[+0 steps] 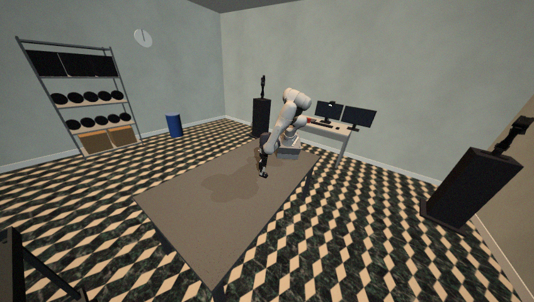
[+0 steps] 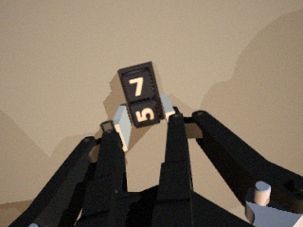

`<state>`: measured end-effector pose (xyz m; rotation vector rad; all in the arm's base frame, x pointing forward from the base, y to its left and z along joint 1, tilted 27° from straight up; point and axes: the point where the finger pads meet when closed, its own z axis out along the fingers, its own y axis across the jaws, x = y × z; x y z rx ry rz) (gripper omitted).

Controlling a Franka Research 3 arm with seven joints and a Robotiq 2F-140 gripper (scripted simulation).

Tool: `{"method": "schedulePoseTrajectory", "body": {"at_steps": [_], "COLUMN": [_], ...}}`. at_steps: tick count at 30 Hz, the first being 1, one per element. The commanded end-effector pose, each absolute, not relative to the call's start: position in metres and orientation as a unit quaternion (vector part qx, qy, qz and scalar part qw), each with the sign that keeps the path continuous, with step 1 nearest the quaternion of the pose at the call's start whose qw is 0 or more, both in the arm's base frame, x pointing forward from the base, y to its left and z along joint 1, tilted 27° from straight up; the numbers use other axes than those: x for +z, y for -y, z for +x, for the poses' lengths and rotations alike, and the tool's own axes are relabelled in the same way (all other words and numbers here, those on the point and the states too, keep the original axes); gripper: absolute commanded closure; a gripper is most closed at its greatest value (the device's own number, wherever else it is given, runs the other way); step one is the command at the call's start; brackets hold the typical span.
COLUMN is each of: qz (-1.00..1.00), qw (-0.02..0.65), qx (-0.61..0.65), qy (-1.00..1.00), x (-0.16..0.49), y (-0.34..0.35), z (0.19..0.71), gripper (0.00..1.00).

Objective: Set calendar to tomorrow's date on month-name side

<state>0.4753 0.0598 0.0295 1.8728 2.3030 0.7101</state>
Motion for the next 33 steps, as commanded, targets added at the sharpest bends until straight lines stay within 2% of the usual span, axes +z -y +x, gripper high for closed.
{"method": "schedulePoseTrajectory", "body": {"at_steps": [1,20,32,33], "qz": [0.612,0.612,0.612,0.612], "qw": [0.045,0.045,0.045,0.045], "qx": [0.233,0.233,0.233,0.233], "qy": [-0.755,-0.755,-0.755,-0.755], "x": [0.034,0.098,0.109,0.109], "y": [-0.06,-0.038,-0.034,-0.034], "z": [0.474,0.449,0.444,0.444], "gripper": [0.72,0.72,0.72,0.0]}}
